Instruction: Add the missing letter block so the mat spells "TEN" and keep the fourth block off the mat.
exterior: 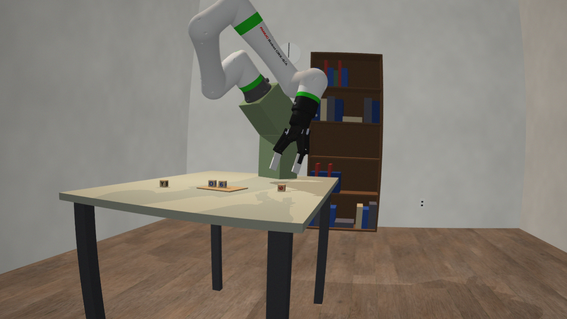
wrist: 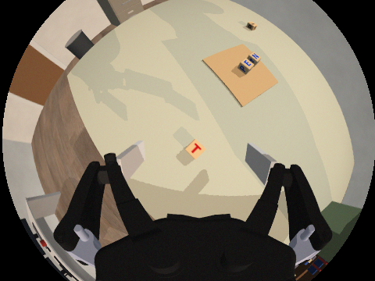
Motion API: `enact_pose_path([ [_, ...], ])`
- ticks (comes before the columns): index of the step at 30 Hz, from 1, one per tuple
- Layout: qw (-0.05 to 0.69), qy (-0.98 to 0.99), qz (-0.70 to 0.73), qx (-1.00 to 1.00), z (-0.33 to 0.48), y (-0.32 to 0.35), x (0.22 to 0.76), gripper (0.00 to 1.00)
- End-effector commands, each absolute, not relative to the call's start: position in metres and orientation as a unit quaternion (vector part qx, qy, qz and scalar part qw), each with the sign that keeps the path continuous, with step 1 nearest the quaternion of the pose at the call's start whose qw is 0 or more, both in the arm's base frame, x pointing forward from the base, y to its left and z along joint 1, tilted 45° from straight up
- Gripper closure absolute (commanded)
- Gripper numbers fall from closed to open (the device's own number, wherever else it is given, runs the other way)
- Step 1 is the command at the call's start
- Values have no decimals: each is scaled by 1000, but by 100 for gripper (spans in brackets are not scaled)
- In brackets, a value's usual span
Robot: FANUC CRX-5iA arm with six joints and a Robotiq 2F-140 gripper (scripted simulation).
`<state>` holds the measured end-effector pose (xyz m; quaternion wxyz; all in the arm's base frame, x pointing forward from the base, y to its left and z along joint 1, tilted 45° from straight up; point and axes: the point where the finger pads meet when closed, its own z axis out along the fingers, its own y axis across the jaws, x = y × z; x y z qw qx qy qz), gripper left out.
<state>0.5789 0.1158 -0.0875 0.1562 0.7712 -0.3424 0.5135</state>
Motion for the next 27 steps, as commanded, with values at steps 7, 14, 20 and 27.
enact_pose_path([
  [7, 156, -342, 513, 771, -88, 116, 579, 0],
  [14, 153, -345, 509, 774, -47, 78, 586, 0],
  [20, 152, -346, 508, 774, 1, 25, 585, 0],
  [27, 155, -344, 512, 772, 50, -34, 567, 0],
])
